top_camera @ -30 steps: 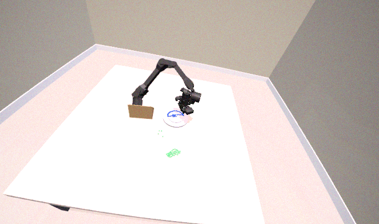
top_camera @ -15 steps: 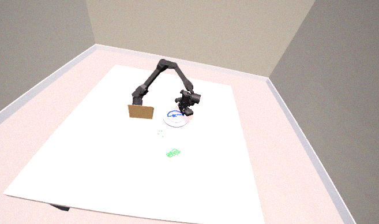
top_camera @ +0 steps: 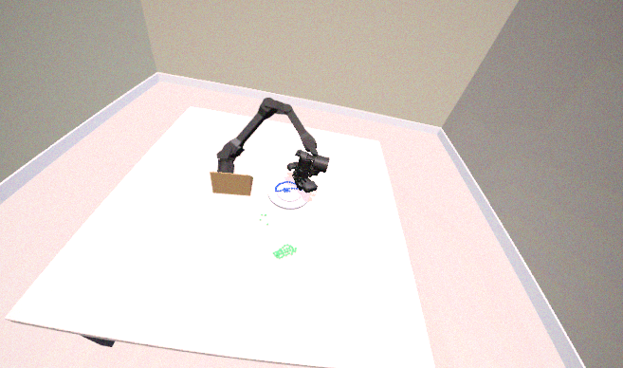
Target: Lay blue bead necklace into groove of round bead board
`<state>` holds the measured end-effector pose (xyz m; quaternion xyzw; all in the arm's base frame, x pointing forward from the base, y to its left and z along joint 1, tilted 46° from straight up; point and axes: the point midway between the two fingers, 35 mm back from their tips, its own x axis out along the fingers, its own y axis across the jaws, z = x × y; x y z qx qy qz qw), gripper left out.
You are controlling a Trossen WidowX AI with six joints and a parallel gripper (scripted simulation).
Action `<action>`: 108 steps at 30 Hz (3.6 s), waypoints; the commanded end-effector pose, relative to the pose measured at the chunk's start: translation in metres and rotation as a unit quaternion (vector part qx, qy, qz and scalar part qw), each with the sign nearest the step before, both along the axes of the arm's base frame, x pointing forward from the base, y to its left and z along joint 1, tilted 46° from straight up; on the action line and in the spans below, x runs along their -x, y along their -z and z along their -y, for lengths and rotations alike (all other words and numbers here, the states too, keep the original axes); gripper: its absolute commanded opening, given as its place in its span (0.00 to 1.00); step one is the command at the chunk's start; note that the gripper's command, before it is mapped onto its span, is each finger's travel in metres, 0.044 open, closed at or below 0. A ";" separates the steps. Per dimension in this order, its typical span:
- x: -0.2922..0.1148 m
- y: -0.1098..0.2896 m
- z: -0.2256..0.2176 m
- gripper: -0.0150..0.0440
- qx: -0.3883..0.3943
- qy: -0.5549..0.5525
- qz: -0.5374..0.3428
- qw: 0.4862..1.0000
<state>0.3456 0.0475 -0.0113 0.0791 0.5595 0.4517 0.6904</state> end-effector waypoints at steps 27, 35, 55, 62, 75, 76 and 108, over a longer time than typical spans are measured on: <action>0.000 0.000 0.001 0.25 0.000 0.001 0.001 1.000; 0.000 0.000 0.001 0.25 0.000 0.001 0.001 1.000; -0.016 0.004 0.012 0.25 -0.002 0.003 0.000 1.000; -0.016 0.007 0.008 0.25 -0.002 0.003 0.000 1.000; -0.017 0.006 0.009 0.74 -0.001 0.002 0.002 1.000; -0.017 0.006 0.009 0.79 -0.001 0.002 0.002 1.000; -0.016 0.003 0.011 1.00 -0.002 0.003 0.000 1.000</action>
